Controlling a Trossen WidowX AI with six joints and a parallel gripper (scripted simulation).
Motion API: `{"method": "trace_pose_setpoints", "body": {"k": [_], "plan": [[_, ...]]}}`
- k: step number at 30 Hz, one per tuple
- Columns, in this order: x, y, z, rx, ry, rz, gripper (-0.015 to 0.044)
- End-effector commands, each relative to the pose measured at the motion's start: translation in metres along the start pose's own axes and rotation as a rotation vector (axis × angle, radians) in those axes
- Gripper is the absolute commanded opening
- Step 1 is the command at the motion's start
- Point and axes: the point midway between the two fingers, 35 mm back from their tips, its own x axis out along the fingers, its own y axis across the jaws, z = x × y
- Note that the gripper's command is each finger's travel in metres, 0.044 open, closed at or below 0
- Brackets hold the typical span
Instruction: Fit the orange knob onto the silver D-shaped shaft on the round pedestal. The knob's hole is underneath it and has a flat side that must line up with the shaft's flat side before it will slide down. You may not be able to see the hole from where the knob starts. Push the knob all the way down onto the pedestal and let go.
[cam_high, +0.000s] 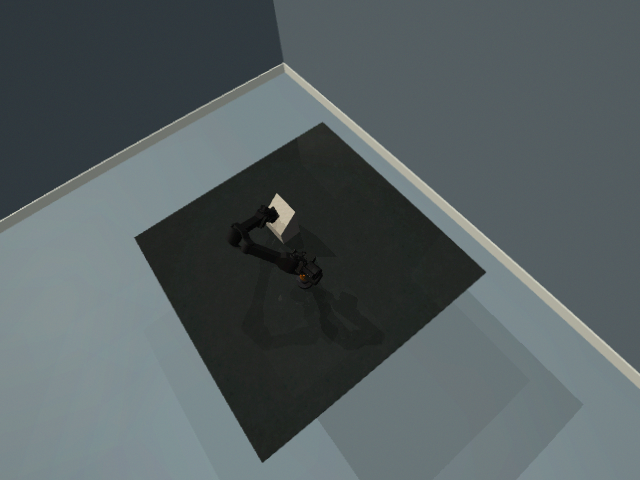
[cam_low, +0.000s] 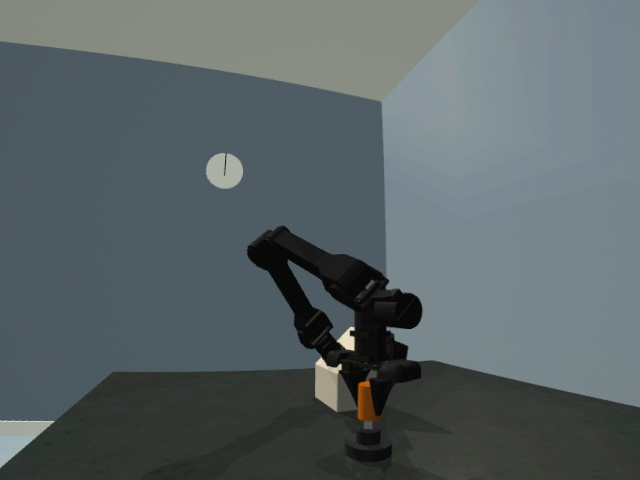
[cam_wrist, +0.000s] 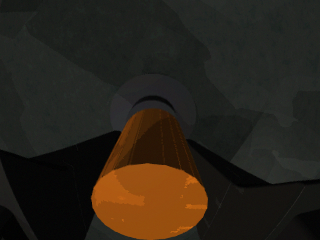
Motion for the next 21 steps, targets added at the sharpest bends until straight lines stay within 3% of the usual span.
{"method": "trace_pose_setpoints", "body": {"k": [1,21], "plan": [[-0.0017,0.0013,-0.0003,-0.002,0.002,-0.007,0.0],[-0.0017,0.0022,-0.0005,-0.002,0.002,-0.007,0.0]]}}
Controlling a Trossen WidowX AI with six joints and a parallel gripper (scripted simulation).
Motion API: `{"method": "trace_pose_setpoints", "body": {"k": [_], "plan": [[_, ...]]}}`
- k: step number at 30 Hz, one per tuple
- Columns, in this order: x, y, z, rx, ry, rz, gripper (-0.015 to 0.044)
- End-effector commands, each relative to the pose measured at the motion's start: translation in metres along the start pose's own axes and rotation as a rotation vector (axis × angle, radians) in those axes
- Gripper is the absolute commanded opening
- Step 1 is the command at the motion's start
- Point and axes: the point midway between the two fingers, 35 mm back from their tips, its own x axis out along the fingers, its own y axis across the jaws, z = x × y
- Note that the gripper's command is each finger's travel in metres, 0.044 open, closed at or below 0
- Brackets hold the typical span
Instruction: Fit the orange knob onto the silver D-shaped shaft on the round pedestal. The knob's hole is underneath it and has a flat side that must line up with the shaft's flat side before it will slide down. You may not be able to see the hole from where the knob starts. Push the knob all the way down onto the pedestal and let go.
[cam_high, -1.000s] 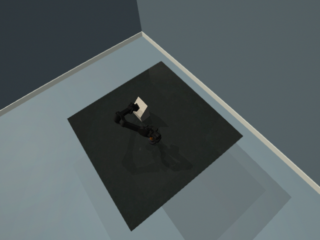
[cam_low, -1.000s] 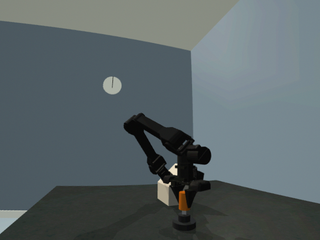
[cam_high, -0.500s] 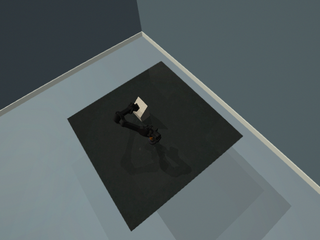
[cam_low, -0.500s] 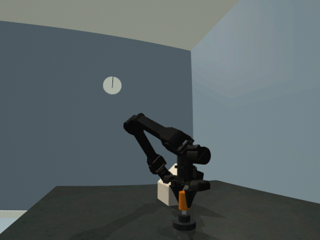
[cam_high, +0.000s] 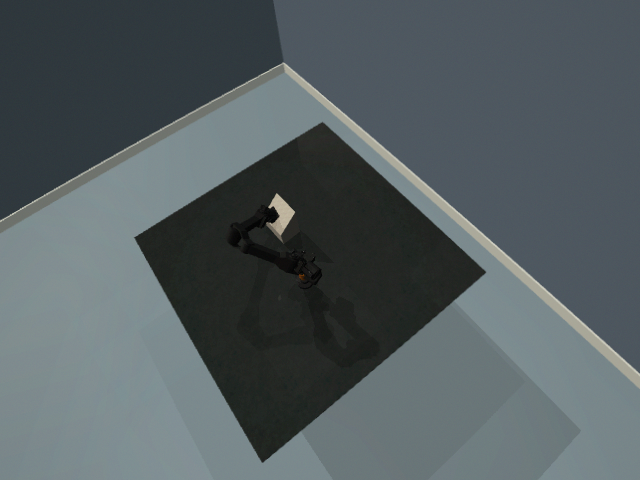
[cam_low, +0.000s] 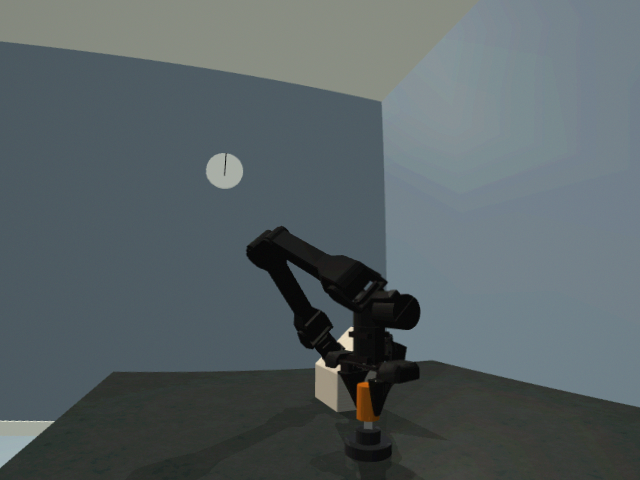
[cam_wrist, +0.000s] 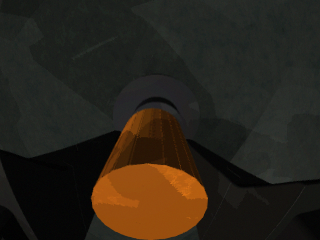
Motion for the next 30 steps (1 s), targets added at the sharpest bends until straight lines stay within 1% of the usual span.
{"method": "trace_pose_setpoints", "body": {"k": [1,9,30], "plan": [[-0.0041,-0.0009,-0.001,0.003,0.003,-0.006,0.0],[-0.0055,-0.0017,-0.0011,-0.207,0.004,-0.005,0.0],[-0.0039,-0.005,-0.0009,-0.206,0.004,-0.006,0.0]]}}
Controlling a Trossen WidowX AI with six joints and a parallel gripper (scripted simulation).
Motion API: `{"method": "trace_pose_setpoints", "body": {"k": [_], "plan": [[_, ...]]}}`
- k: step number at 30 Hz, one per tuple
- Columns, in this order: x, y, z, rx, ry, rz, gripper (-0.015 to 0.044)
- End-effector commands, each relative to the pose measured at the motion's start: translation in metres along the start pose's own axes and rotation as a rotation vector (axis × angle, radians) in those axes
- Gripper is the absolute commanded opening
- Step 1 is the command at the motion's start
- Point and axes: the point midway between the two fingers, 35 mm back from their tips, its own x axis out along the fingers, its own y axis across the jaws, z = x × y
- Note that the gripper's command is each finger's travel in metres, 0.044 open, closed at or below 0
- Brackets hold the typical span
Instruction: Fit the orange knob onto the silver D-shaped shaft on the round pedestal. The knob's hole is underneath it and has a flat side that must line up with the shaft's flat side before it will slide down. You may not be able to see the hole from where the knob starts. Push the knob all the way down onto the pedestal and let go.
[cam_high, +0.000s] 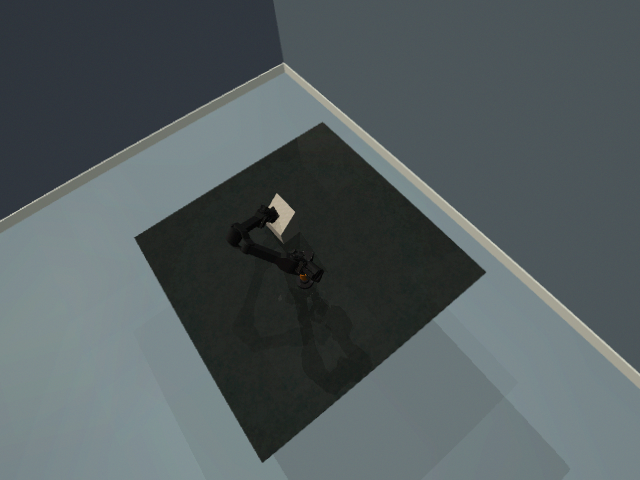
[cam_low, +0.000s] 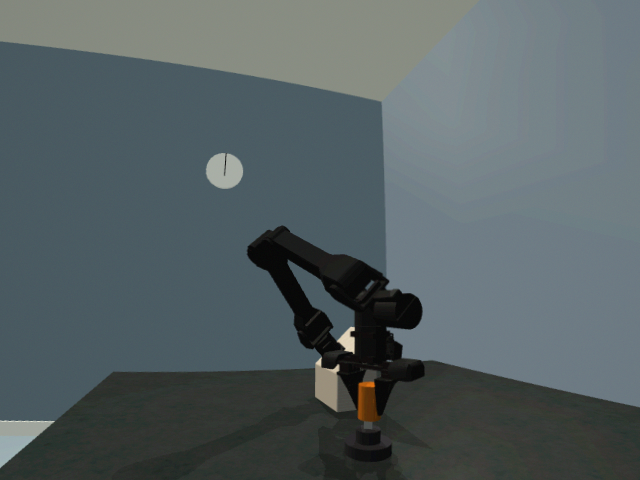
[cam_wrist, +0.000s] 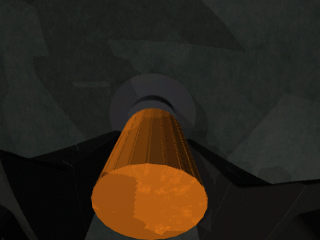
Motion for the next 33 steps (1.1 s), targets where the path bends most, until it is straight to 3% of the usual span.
{"method": "trace_pose_setpoints", "body": {"k": [1,33], "plan": [[-0.0024,-0.0009,-0.0005,-0.002,0.005,-0.007,0.0],[-0.0027,0.0025,0.0003,-0.002,0.005,-0.006,0.0]]}}
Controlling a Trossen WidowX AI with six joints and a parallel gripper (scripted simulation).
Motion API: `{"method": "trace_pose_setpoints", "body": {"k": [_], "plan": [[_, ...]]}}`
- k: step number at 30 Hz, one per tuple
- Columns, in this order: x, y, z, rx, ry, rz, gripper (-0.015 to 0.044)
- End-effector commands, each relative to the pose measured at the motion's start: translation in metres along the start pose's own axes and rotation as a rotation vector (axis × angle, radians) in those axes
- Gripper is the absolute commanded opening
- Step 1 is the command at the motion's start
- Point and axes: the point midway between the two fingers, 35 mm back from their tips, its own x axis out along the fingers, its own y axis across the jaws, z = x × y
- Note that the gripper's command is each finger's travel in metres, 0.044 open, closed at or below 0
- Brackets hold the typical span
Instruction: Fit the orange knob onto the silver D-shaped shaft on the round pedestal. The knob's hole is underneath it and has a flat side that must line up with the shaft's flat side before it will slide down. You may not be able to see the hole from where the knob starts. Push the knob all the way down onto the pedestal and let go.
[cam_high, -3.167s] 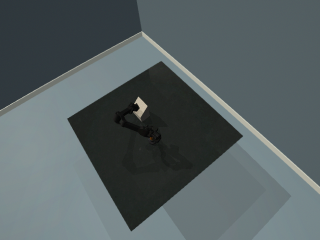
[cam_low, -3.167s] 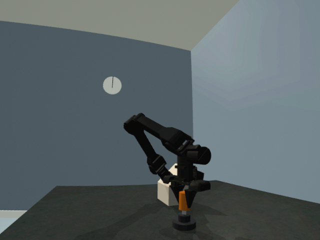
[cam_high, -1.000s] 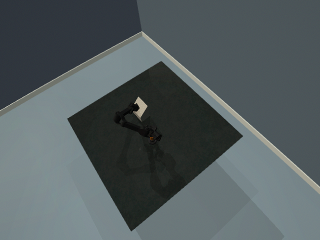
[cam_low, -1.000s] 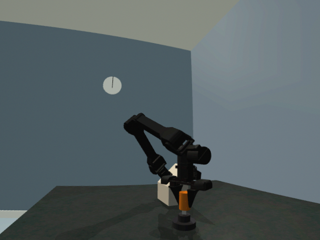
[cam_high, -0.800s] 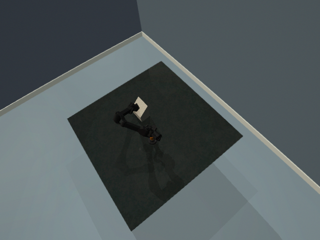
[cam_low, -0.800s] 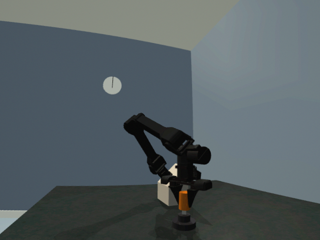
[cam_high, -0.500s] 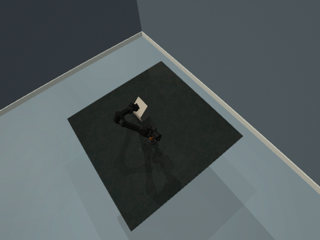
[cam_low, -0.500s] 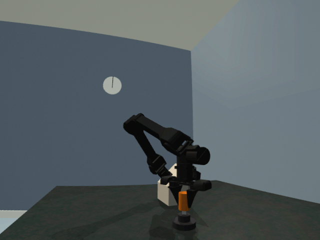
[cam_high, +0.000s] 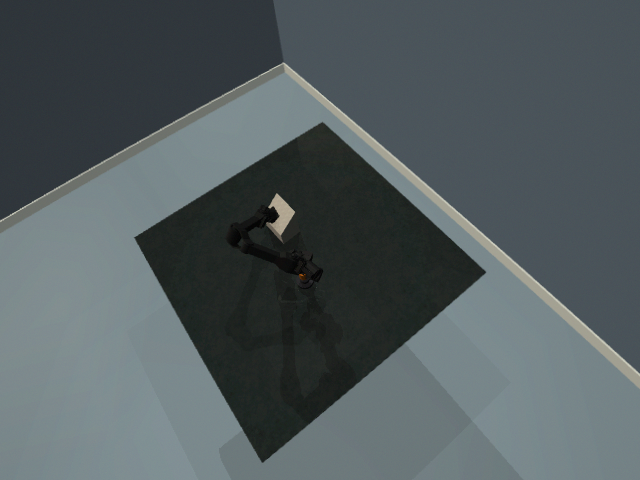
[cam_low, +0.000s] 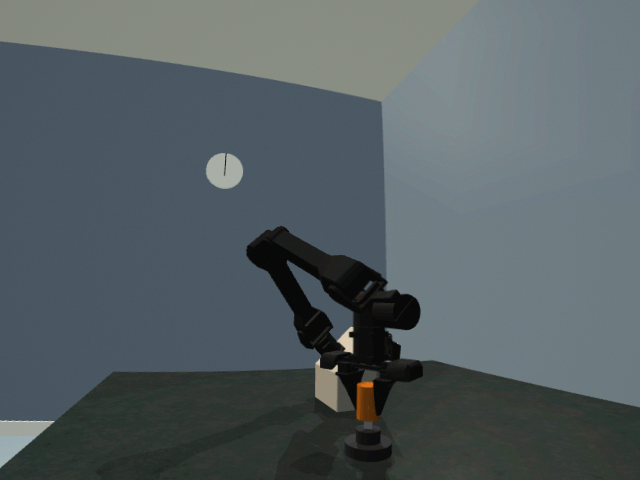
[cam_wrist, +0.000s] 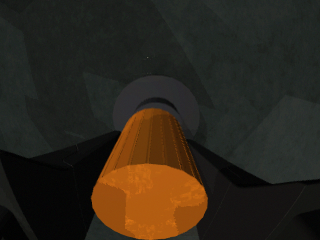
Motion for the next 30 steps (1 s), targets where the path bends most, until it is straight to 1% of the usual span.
{"method": "trace_pose_setpoints", "body": {"k": [1,8,21,30], "plan": [[-0.0039,-0.0011,-0.0009,-0.003,0.005,-0.006,0.0],[-0.0053,-0.0021,-0.001,-0.203,0.006,-0.006,0.0],[0.0014,-0.0061,-0.0034,-0.203,0.006,-0.006,0.0],[-0.0029,-0.0061,-0.003,-0.203,0.006,-0.006,0.0]]}}
